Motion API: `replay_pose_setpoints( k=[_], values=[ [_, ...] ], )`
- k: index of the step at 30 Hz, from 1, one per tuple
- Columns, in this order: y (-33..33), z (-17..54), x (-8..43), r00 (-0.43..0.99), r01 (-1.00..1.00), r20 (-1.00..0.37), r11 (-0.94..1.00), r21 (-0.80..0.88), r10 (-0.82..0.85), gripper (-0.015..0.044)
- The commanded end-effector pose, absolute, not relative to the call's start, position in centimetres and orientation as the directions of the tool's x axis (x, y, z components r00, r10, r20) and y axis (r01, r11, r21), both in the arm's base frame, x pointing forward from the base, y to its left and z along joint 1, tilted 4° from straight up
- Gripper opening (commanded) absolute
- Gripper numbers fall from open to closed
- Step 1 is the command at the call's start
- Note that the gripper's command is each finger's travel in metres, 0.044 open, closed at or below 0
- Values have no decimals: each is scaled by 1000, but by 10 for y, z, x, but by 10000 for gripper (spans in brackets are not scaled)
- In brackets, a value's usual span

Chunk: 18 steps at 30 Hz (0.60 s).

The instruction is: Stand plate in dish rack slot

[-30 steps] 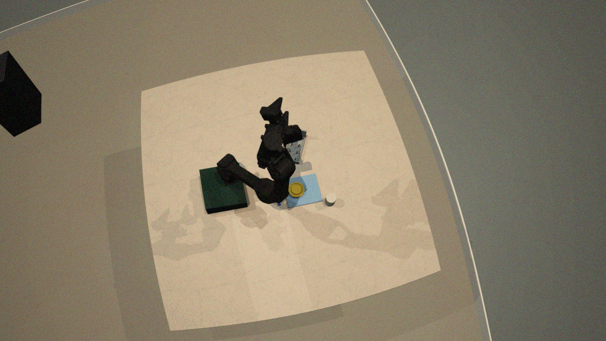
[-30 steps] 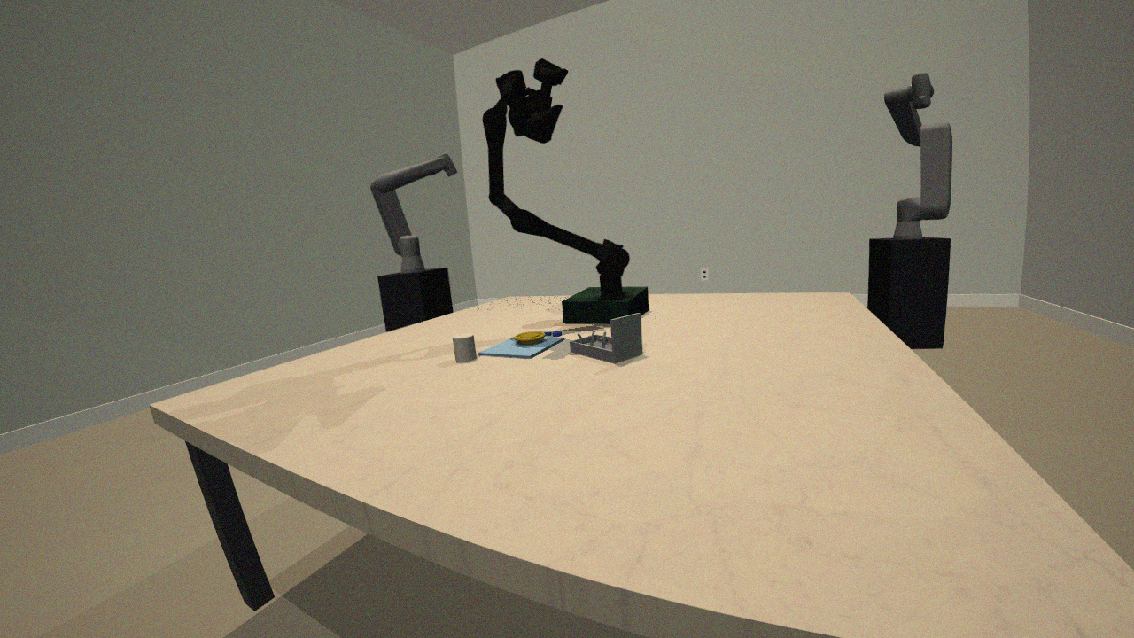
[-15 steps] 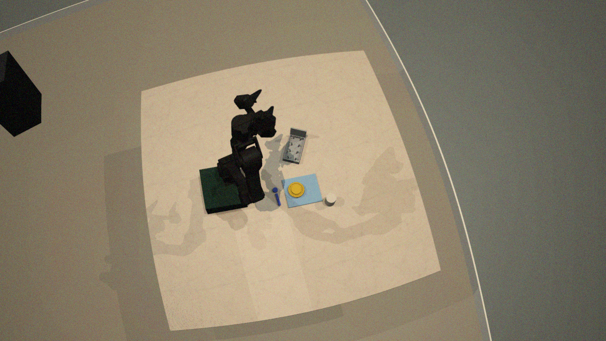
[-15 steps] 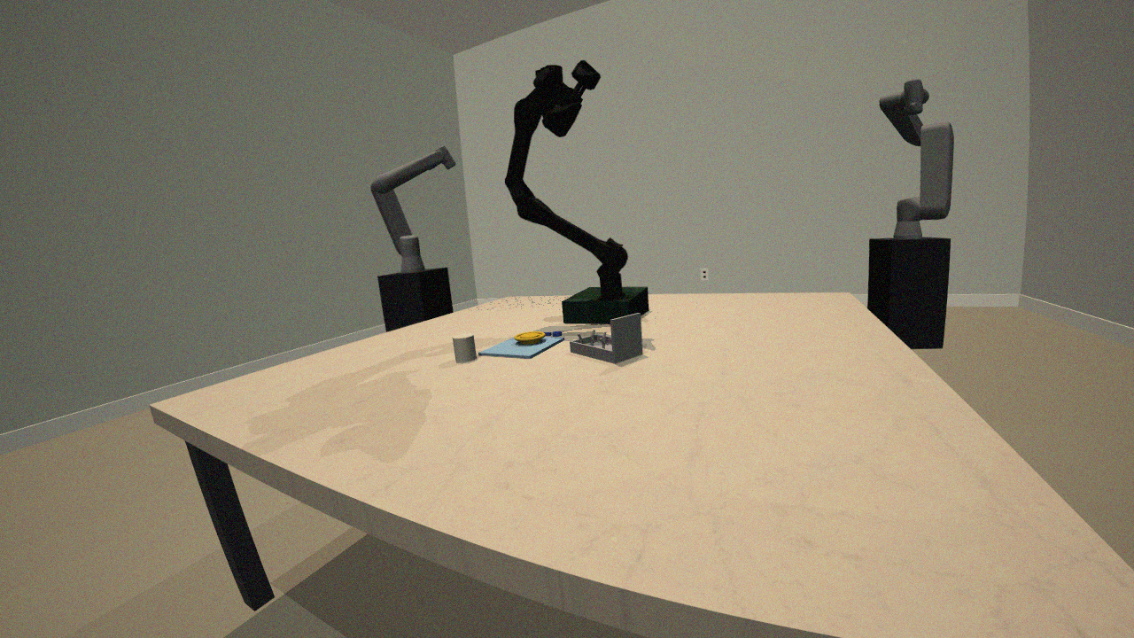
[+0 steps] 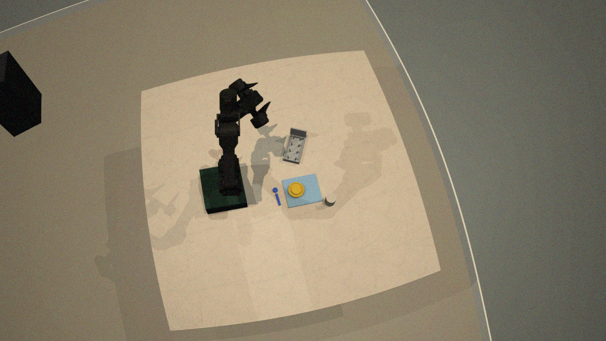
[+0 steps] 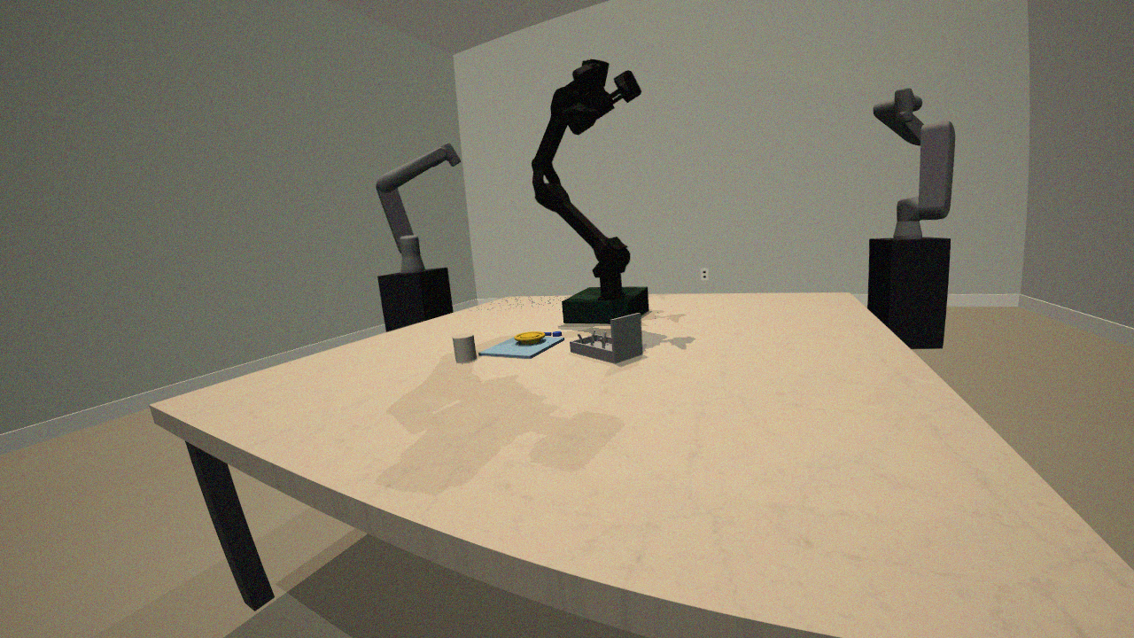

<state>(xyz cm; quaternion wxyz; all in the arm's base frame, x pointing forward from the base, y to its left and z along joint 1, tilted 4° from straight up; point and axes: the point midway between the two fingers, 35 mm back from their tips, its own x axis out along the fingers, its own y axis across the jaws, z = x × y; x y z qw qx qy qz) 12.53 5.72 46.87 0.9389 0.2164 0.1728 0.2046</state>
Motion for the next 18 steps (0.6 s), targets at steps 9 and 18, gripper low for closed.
replay_pose_setpoints(
  k=[9,18],
  values=[
    [78,421,170,871,-138,-447,974,177,204,400],
    [65,375,213,790,-35,-613,999,-27,11,400]
  ],
)
